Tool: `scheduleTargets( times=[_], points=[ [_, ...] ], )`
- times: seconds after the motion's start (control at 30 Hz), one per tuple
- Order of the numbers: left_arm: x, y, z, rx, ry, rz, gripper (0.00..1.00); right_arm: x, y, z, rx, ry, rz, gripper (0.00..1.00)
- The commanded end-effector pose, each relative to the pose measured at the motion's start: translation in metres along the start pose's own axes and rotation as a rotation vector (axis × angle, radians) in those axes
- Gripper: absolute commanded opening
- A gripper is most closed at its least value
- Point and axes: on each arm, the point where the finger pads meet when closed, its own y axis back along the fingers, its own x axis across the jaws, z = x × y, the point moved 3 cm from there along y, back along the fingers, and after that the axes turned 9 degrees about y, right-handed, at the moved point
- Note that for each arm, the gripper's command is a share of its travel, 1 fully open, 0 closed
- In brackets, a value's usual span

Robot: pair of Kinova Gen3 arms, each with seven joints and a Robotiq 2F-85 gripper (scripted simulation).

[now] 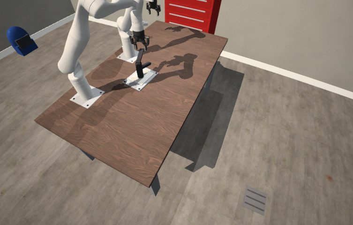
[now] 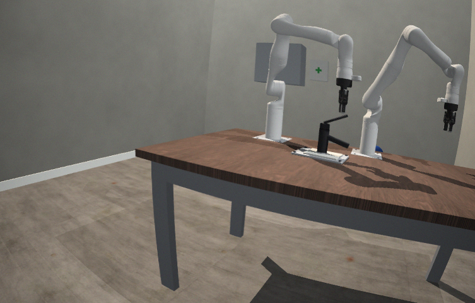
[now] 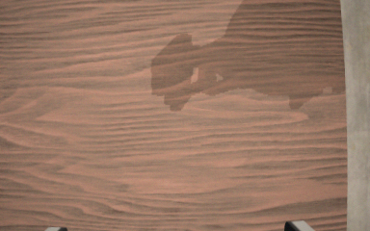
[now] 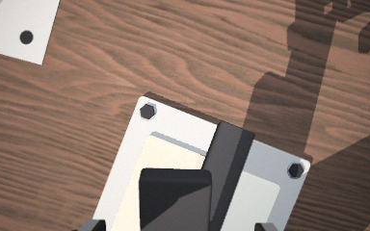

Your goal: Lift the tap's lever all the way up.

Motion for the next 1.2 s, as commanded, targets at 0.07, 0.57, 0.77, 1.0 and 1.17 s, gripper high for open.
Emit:
scheduleTargets(
  times=[0.07,0.57,0.77,1.0,1.17],
  points=[
    [0.001,-0.001,0.000,-0.002,0.019,-0.003,1.000,0.000,0.017,-0.001,0.005,0.006,0.004,0.725],
    [0.001,-0.001,0.000,-0.002,0.019,-0.003,1.000,0.000,0.038,-0.004,0.014,0.008,0.007,0.725],
    [0.001,-0.001,0.000,-0.002,0.019,-0.003,1.000,0.000,0.038,-0.004,0.014,0.010,0.007,0.725],
    [0.001,-0.001,0.000,-0.002,0.019,-0.003,1.000,0.000,0.038,-0.004,0.014,0.010,0.007,0.670],
    [0.001,-0.001,0.000,-0.002,0.019,-0.003,1.000,0.000,0.038,-0.004,0.014,0.010,0.007,0.638]
  ],
)
